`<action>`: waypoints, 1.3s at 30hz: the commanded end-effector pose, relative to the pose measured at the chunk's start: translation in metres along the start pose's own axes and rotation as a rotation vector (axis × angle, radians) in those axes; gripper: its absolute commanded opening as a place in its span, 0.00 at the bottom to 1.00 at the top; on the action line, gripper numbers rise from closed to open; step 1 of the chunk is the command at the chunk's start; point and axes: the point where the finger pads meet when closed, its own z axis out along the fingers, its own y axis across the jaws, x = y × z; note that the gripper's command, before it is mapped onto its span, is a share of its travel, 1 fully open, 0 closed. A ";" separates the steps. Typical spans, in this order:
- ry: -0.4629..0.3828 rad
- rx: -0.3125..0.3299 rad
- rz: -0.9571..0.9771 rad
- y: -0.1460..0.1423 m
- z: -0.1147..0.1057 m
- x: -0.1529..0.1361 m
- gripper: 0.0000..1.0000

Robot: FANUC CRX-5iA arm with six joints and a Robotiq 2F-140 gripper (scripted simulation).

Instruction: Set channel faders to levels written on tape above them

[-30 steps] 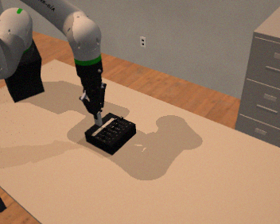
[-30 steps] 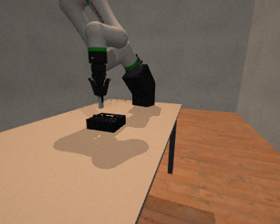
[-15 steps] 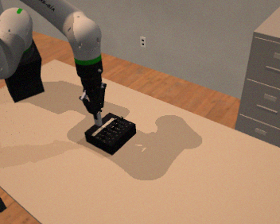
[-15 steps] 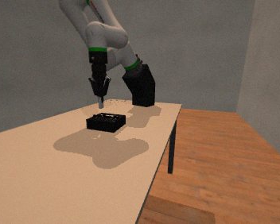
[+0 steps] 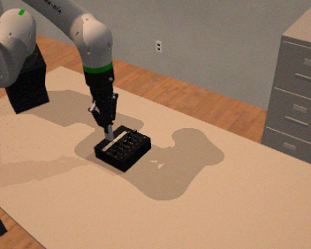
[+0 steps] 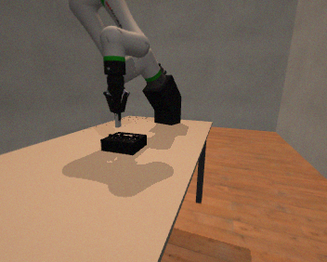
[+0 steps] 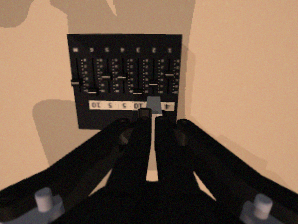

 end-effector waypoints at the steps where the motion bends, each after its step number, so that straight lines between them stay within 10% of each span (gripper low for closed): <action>1: 0.000 0.000 0.000 0.000 0.001 0.000 0.00; 39: 0.000 0.000 0.000 -0.001 0.021 0.000 0.00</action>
